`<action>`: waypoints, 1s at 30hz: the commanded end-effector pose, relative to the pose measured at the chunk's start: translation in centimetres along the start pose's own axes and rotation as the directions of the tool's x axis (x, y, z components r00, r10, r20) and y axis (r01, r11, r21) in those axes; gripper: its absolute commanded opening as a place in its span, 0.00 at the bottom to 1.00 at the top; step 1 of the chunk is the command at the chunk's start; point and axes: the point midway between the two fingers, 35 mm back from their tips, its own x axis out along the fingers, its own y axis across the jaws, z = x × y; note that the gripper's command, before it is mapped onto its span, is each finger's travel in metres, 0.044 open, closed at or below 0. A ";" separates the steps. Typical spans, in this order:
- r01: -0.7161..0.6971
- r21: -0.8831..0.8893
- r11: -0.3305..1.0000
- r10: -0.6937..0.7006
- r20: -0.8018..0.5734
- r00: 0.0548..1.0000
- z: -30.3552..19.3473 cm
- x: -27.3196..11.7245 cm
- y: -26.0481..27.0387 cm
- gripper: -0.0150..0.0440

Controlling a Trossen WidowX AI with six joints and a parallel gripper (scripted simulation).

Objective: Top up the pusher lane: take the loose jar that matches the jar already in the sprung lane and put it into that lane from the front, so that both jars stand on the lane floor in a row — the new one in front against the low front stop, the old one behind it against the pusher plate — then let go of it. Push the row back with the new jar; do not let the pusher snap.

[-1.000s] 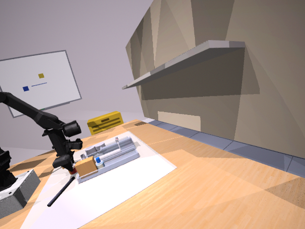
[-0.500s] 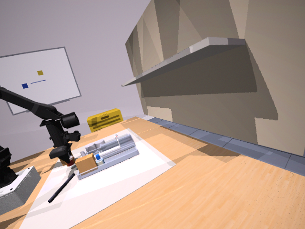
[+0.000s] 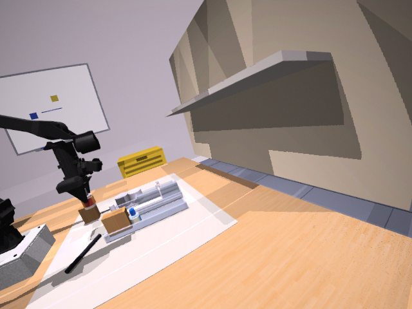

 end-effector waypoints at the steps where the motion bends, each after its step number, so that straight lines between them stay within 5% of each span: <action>1: 0.003 0.012 1.000 -0.003 0.000 1.000 0.3 0.6 0.2 0.25; 7: 0.002 0.078 0.997 -0.002 0.000 1.000 1.2 4.7 1.5 0.25; 30: 0.003 0.080 0.997 -0.003 0.000 1.000 1.6 7.1 1.5 0.25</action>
